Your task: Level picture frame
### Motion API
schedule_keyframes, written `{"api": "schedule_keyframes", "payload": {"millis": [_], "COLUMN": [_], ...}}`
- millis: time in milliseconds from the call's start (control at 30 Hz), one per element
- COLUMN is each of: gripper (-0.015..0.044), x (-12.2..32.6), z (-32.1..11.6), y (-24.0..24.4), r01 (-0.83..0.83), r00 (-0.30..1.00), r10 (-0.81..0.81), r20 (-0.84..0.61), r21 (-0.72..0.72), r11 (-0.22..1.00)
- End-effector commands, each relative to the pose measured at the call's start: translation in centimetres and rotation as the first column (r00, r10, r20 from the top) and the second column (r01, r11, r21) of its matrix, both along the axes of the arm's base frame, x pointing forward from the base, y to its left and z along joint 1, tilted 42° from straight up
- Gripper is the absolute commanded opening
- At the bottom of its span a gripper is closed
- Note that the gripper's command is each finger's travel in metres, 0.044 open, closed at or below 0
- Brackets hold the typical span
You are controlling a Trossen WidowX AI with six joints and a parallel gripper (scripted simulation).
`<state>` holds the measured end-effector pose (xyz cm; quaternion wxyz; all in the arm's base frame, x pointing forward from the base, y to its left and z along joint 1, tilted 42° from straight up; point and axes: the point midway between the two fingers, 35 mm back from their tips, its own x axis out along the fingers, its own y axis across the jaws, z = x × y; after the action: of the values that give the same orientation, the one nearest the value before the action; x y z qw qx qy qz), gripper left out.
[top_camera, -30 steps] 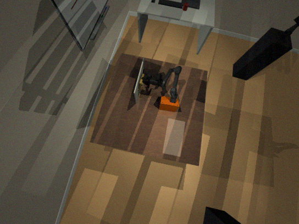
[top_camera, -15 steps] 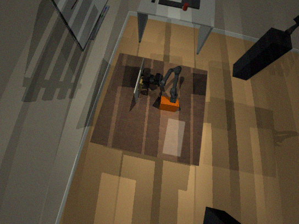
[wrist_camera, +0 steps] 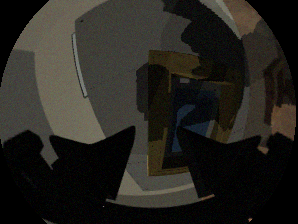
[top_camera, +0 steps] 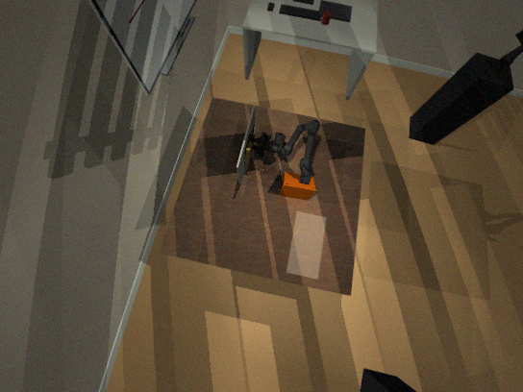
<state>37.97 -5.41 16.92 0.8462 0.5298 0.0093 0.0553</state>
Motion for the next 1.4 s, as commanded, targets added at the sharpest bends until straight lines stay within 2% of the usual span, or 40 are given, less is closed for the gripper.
{"api": "schedule_keyframes", "payload": {"millis": [0, 233, 467, 500, 1367], "gripper": [0.0260, 0.0076, 0.0030, 0.0003, 0.0000], "x": [0.07, 0.07, 0.07, 0.07, 0.00], "z": [-0.01, -0.01, -0.01, -0.01, 0.47], "y": [-0.08, -0.08, -0.08, -0.08, 0.22], "r01": [0.003, 0.003, 0.003, 0.003, 0.003], "r00": [1.000, 1.000, 1.000, 1.000, 1.000], "r10": [-0.003, -0.003, -0.003, -0.003, -0.003], "r20": [0.000, 0.000, 0.000, 0.000, 0.000], "r21": [-0.006, -0.006, -0.006, -0.006, -0.006], "r11": [1.000, 1.000, 1.000, 1.000, 1.000]}}
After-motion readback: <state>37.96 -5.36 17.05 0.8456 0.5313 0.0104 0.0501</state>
